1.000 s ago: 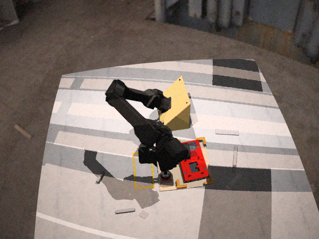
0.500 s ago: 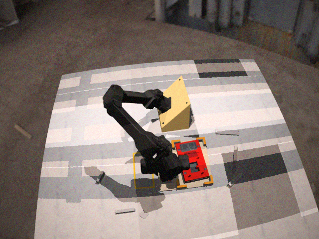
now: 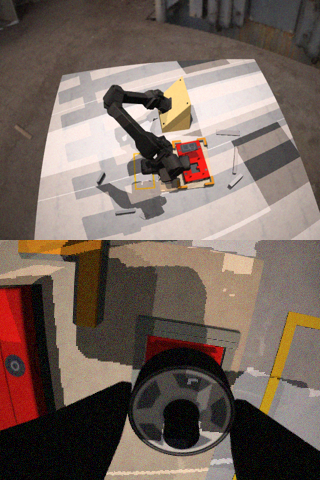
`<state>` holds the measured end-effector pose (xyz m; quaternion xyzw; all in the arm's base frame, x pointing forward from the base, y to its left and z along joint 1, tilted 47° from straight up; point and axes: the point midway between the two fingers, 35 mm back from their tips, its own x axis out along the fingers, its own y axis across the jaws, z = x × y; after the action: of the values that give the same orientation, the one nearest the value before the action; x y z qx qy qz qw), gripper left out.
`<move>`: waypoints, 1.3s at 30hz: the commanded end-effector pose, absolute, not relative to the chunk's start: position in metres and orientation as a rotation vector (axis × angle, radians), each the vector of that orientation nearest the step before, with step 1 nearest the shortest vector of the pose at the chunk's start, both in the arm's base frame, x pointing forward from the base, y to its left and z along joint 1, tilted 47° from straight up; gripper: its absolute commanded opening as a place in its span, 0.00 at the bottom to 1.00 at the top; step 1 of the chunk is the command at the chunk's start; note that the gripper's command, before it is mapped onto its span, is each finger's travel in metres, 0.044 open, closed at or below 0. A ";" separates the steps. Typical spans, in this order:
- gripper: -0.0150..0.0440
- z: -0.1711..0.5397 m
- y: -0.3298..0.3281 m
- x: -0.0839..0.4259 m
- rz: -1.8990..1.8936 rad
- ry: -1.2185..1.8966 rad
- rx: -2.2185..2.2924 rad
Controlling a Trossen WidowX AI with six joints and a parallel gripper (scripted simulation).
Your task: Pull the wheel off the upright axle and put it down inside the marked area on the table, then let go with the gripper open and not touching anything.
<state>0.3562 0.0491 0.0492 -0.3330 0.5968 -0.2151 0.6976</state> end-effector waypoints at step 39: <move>0.25 0.058 0.058 0.354 -0.480 1.332 -0.744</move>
<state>0.3537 0.0559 0.0562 -0.3360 0.5981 -0.2153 0.6950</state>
